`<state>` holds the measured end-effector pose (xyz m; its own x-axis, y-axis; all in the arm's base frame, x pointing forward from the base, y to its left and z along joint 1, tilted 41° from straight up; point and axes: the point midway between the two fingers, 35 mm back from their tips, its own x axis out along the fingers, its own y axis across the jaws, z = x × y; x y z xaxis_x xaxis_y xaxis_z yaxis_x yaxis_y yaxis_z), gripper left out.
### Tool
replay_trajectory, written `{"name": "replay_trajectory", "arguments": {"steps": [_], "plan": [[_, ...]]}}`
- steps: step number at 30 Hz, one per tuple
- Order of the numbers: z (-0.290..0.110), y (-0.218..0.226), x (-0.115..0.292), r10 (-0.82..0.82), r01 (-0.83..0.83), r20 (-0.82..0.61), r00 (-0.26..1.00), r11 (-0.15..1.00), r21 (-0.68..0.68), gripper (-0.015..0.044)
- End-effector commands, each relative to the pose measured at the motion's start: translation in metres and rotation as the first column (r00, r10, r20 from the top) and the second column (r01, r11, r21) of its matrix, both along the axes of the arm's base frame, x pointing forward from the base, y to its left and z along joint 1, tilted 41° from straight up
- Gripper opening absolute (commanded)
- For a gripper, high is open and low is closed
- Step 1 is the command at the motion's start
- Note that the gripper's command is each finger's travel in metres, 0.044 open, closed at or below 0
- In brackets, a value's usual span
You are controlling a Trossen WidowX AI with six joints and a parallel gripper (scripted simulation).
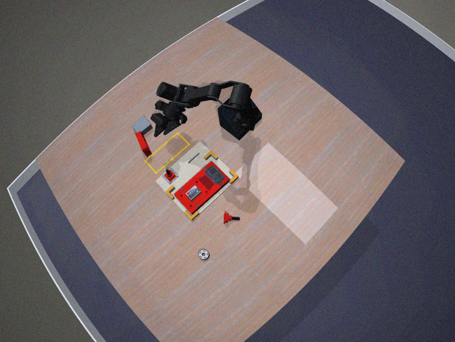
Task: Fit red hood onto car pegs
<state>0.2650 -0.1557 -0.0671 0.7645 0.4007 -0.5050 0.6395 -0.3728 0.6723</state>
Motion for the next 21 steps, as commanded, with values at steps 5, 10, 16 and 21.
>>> {"name": "replay_trajectory", "arguments": {"steps": [5, 10, 16, 21], "plan": [[-0.019, -0.029, 0.031, 0.296, -0.267, 0.045, 0.954, 0.910, -0.318, 0.0125], [-0.030, -0.045, 0.052, 0.524, -0.433, 0.032, 0.851, 0.734, -0.523, 0.0000], [-0.039, -0.059, 0.075, 0.762, -0.548, -0.029, 0.646, 0.437, -0.714, 0.0000], [-0.045, -0.066, 0.092, 0.902, -0.549, -0.108, 0.419, 0.157, -0.821, 0.0000]]}}
